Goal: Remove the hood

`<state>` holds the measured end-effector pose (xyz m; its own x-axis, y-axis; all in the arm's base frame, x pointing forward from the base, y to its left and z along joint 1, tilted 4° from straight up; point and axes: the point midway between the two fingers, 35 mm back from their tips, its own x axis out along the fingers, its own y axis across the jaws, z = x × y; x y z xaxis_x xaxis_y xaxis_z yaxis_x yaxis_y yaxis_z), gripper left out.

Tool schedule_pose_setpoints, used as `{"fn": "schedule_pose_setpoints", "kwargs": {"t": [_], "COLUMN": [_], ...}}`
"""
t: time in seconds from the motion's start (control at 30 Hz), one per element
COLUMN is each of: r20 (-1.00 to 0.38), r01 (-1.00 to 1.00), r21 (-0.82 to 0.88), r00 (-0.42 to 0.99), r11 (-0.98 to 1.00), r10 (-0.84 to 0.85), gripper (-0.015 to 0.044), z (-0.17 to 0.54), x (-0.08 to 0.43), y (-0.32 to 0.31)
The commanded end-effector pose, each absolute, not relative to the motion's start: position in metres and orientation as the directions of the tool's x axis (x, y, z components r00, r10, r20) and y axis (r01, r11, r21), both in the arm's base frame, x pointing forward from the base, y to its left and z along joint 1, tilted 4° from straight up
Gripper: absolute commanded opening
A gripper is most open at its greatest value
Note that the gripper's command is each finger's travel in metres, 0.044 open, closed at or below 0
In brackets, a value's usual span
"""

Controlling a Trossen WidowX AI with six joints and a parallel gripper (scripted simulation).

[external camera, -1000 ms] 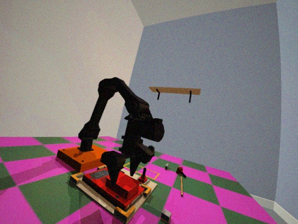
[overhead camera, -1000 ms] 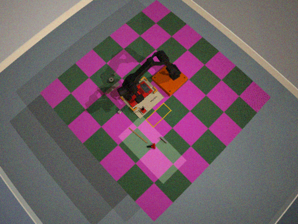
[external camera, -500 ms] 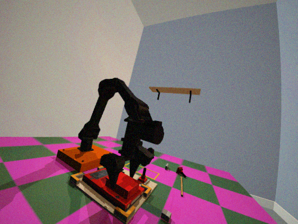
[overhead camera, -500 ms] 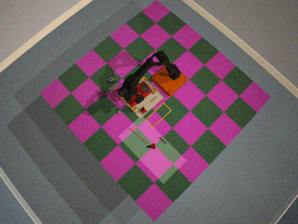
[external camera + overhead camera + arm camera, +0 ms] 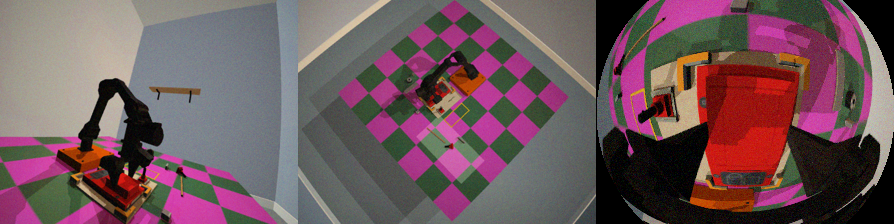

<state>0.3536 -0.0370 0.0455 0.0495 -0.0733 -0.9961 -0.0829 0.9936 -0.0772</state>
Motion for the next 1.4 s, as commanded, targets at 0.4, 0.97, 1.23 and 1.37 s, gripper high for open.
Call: {"fn": "schedule_pose_setpoints", "kwargs": {"t": [0.4,0.97,1.23,1.37], "r20": [-0.996,-0.996,-0.996,-0.996], "r01": [-0.083,-0.083,-0.083,-0.083], "r21": [-0.077,-0.077,-0.076,-0.076], "r00": [0.05,0.05,0.05,0.05], "r11": [0.994,0.994,0.994,0.994], "r10": [-0.073,-0.073,-0.072,-0.072], "gripper": [0.0163,0.0,0.0,0.0], "z": [0.047,0.058,0.064,0.066], "x": [0.354,0.353,0.353,0.353], "y": [-0.037,-0.036,-0.036,-0.035]}}
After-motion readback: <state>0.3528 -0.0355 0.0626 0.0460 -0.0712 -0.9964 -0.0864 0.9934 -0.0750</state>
